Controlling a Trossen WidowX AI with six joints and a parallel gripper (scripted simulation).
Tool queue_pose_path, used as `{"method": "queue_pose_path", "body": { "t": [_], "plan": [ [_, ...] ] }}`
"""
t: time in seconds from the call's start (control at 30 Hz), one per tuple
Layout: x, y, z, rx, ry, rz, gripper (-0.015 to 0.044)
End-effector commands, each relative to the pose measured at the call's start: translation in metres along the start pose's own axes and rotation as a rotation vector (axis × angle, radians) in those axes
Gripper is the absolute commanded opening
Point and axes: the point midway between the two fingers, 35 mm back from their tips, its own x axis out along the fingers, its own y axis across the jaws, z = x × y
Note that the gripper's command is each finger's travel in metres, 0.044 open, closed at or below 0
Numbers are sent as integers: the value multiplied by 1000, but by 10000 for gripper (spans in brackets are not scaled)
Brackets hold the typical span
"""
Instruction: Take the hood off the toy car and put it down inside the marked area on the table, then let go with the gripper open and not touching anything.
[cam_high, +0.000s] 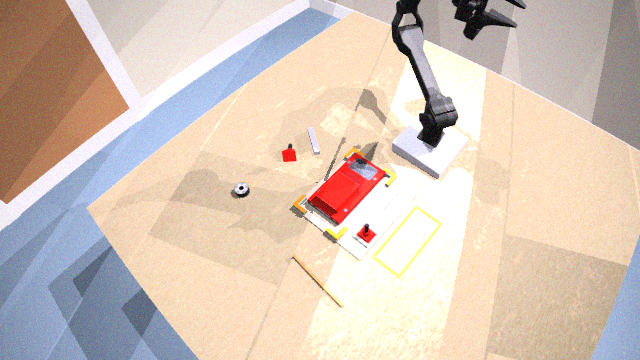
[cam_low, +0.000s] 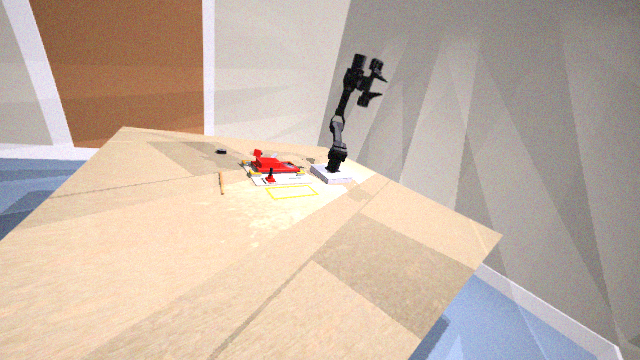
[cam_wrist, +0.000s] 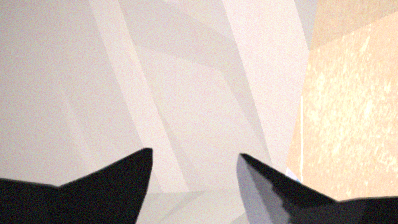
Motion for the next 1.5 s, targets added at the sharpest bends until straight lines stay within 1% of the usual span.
{"method": "queue_pose_path", "body": {
  "t": [0.0,0.07,0.23,0.27,0.47,0.67,0.83,1.03,1.27,1.47],
  "plan": [
    [2,0,2,-3,-6,-4,246],
    [14,1,14,-29,-56,-39,299],
    [52,-3,69,-116,-225,-189,430],
    [58,-5,81,-131,-255,-222,440],
    [78,-25,156,-211,-409,-432,440],
    [76,-57,230,-259,-506,-666,440],
    [56,-92,288,-266,-530,-872,440],
    [15,-139,343,-243,-500,-1090,440],
    [-38,-189,377,-193,-417,-1257,440],
    [-97,-248,393,-101,-292,-1388,440]
  ]
}}
